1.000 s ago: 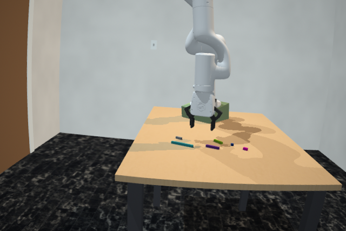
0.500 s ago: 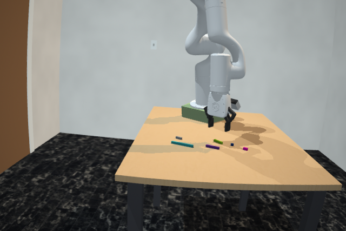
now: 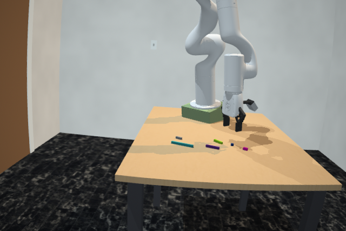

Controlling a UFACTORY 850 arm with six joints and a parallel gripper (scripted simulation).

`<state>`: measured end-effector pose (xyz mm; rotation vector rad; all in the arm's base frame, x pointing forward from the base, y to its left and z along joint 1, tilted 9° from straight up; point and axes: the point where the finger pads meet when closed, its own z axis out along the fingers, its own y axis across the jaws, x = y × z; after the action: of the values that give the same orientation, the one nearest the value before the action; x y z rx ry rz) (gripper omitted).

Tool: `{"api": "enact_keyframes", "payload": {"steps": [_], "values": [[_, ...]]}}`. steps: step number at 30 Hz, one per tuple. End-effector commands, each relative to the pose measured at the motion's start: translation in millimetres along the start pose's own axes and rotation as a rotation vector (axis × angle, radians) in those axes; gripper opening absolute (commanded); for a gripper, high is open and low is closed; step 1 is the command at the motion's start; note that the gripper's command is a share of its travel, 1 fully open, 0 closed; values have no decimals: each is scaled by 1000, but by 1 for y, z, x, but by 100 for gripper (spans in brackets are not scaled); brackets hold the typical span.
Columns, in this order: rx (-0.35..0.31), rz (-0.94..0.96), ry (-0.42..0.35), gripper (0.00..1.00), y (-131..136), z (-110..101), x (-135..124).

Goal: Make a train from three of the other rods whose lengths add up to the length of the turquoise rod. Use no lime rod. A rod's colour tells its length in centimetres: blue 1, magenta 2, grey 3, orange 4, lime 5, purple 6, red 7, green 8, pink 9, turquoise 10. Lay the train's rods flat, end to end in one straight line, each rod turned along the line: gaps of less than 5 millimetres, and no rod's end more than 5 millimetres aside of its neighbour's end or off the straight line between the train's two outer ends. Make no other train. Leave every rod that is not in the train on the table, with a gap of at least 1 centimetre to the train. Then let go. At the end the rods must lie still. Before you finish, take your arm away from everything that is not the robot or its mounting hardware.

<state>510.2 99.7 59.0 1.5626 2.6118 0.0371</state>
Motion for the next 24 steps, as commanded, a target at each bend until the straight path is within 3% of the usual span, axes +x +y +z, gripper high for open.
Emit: {"api": "enact_keyframes", "payload": {"steps": [1,2,3,24], "values": [[4,56,-76,100,4,-1,8],[4,56,-76,100,4,-1,8],[4,56,-76,24,4,-1,8],[4,56,-76,24,4,-1,8]]}}
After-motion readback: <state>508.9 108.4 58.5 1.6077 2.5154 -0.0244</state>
